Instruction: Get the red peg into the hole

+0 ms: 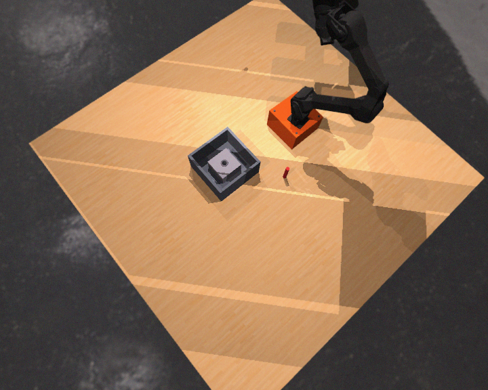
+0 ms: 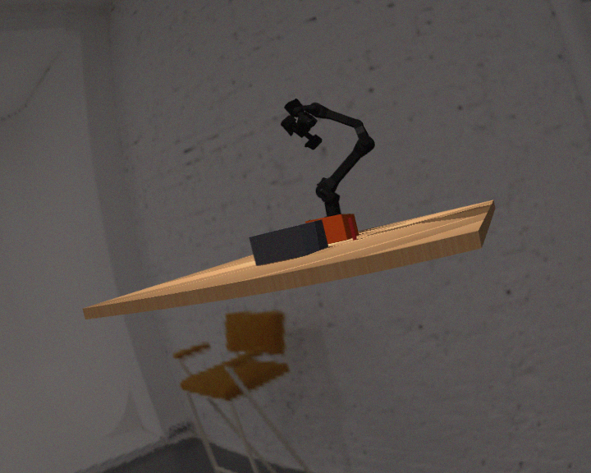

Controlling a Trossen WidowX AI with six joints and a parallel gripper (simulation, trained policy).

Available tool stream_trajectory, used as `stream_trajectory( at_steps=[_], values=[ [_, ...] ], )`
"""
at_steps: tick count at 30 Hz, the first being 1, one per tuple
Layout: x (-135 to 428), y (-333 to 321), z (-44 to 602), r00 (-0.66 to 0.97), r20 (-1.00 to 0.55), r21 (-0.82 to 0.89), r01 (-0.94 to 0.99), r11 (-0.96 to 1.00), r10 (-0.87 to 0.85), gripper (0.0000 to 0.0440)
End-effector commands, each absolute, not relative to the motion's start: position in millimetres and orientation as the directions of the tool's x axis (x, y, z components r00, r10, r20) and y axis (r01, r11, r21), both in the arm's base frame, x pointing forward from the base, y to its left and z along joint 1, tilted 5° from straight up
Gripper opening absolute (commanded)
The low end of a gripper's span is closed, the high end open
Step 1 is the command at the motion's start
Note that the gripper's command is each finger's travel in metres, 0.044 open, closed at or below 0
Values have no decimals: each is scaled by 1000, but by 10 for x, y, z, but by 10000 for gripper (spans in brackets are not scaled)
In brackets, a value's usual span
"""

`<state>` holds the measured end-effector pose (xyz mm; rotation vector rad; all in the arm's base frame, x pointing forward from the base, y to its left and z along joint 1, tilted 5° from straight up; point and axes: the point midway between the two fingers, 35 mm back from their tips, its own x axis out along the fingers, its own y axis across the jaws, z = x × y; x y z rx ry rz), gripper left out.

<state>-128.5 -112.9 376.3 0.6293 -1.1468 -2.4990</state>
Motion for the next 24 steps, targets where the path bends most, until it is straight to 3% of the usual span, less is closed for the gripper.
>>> stream_trajectory(
  at_steps=[1,4,14,24],
  values=[
    [-1272,-1160,3738,-845,-266,753,118,-648,-463,415],
    [-1216,-1257,3663,-820,-296,694,168,-700,-491,440],
    [-915,-1636,3363,-709,-404,489,366,-792,-578,440],
    [-487,-1931,3048,-583,-509,277,587,-761,-634,440]
  ],
)
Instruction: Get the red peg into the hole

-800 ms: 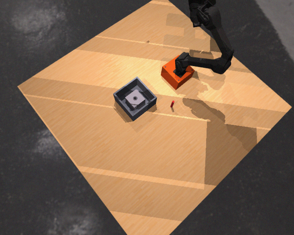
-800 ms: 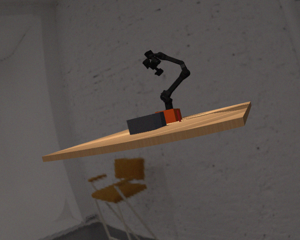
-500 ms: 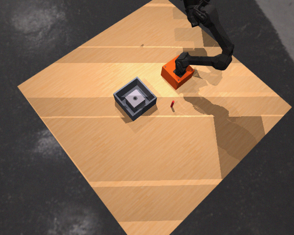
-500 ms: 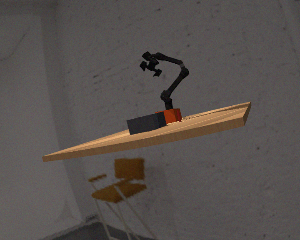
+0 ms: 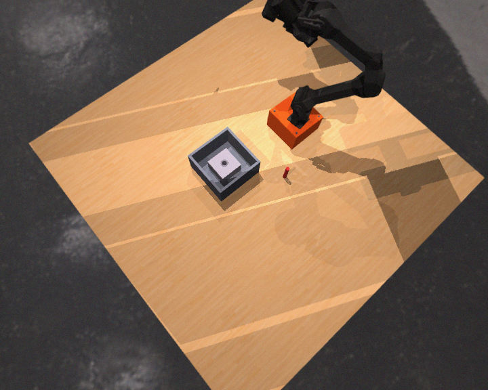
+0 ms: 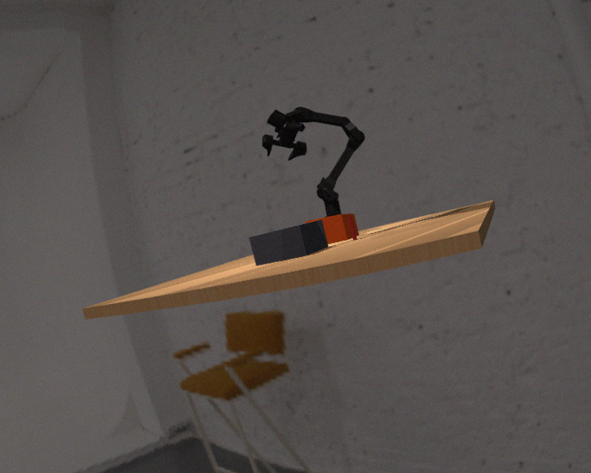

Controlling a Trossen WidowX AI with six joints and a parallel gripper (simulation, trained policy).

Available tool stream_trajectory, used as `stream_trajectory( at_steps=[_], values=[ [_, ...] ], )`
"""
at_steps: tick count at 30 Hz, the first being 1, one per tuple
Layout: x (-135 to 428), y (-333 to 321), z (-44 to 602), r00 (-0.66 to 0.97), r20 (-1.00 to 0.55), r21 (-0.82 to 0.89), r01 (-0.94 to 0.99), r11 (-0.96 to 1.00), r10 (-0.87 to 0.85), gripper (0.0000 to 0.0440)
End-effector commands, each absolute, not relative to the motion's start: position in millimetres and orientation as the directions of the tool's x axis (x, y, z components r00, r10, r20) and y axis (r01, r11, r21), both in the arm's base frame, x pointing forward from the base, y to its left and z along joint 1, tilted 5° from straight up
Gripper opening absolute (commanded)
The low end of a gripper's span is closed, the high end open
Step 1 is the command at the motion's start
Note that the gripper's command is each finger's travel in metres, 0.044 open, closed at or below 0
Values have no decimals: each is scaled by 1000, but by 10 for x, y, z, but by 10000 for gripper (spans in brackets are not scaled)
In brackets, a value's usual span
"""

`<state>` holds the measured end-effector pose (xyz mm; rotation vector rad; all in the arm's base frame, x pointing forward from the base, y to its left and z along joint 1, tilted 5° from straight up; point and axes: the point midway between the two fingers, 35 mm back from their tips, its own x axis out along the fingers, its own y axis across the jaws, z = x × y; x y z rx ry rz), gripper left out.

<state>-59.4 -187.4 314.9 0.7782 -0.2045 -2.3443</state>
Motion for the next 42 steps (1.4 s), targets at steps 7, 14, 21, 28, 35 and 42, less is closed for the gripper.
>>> stream_trajectory(
  at_steps=[7,14,21,28,35,42],
  values=[
    [-125,-2053,2827,-490,-578,136,731,-669,-653,440],
    [277,-2091,2605,-396,-644,10,851,-525,-654,440],
    [708,-2027,2379,-306,-707,-96,935,-342,-637,440],
    [1149,-1841,2148,-222,-768,-179,975,-132,-600,440],
    [1567,-1508,1908,-154,-826,-238,967,88,-542,440],
    [1878,-1062,1681,-118,-873,-273,922,276,-473,440]
  ],
)
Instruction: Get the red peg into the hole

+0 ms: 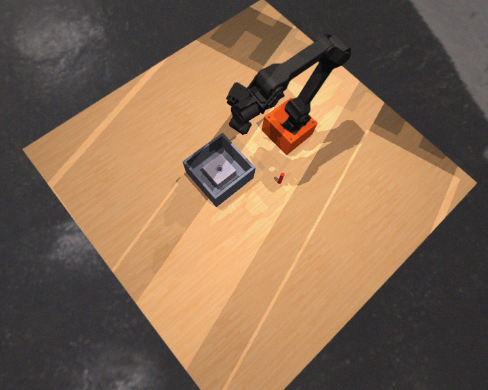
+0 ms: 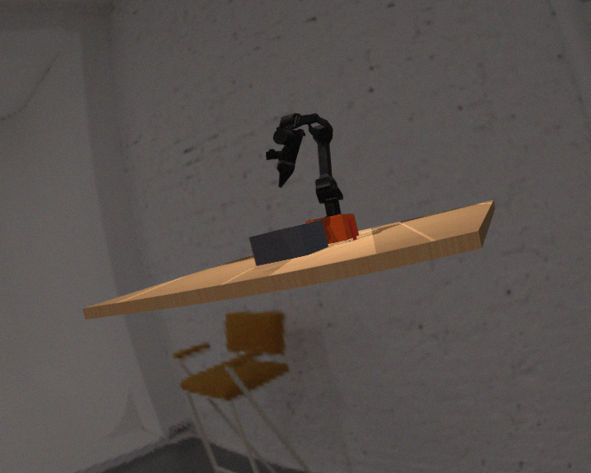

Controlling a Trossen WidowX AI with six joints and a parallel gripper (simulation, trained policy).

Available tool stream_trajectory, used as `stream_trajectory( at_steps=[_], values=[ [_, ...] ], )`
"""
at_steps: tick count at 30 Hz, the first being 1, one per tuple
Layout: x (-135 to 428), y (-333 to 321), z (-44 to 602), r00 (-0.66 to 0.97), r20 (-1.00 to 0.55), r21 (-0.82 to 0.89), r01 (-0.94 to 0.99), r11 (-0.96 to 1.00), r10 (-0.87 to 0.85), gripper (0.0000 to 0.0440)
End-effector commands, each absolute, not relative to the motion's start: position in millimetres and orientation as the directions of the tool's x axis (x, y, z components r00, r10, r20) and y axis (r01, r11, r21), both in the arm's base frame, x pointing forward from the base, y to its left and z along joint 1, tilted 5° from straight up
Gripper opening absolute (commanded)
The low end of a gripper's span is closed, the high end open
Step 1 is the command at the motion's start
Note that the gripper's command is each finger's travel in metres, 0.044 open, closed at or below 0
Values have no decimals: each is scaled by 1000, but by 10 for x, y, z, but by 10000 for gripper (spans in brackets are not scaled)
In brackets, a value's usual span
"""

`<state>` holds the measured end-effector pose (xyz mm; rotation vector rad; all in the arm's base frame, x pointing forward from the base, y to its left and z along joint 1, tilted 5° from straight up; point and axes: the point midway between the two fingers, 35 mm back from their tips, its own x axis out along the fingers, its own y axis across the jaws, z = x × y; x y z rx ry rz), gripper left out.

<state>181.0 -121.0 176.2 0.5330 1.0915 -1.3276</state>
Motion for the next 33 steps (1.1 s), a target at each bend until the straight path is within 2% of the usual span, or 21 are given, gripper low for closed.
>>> stream_trajectory(
  at_steps=[1,14,33],
  values=[
    [1911,-994,1651,-116,-879,-278,913,298,-463,440],
    [2051,-101,1280,-156,-920,-334,793,510,-359,440],
    [1775,730,676,-266,-907,-420,643,640,-327,440]
  ],
)
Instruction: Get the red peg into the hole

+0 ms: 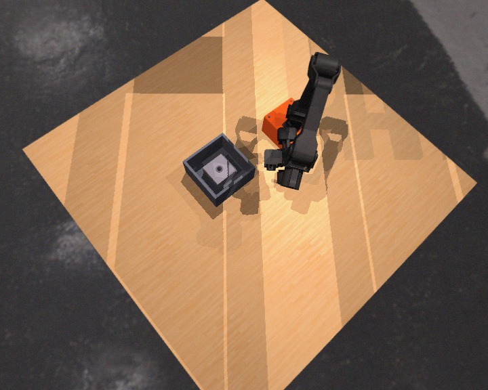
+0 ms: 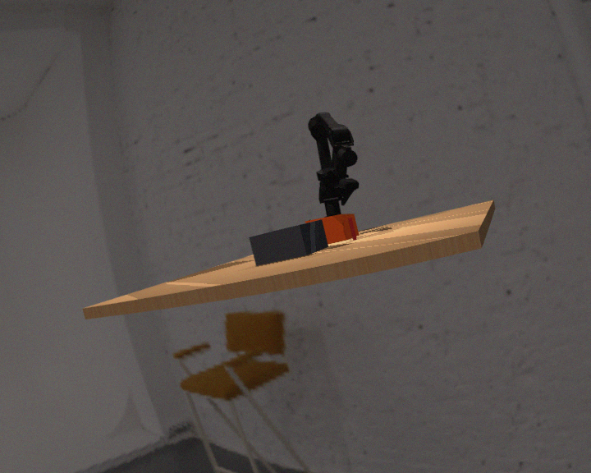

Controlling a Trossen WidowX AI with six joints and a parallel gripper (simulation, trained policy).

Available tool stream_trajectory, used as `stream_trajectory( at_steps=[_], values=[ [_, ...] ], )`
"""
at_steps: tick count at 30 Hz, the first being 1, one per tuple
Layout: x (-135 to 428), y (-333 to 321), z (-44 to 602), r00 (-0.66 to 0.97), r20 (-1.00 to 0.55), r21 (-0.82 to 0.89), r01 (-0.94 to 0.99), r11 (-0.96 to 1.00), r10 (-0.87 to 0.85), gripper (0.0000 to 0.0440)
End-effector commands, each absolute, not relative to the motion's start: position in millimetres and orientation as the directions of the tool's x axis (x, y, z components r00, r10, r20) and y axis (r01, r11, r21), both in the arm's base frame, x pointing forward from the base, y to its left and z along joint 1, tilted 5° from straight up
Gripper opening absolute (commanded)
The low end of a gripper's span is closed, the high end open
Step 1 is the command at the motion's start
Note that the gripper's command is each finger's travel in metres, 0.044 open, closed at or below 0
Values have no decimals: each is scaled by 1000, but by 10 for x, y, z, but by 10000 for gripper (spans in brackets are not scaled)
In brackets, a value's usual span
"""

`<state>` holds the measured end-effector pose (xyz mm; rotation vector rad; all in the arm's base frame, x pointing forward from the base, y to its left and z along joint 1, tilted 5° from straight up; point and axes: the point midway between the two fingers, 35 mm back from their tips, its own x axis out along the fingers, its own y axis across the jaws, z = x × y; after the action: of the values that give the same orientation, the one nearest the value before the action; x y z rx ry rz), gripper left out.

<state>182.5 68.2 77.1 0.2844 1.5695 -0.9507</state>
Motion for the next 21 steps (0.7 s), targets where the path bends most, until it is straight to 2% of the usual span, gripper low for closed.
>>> stream_trajectory(
  at_steps=[1,21],
  values=[
    [1768,750,638,-266,-907,-420,638,646,-327,440],
    [1789,931,-250,-166,-939,-339,603,722,-302,440]
  ],
)
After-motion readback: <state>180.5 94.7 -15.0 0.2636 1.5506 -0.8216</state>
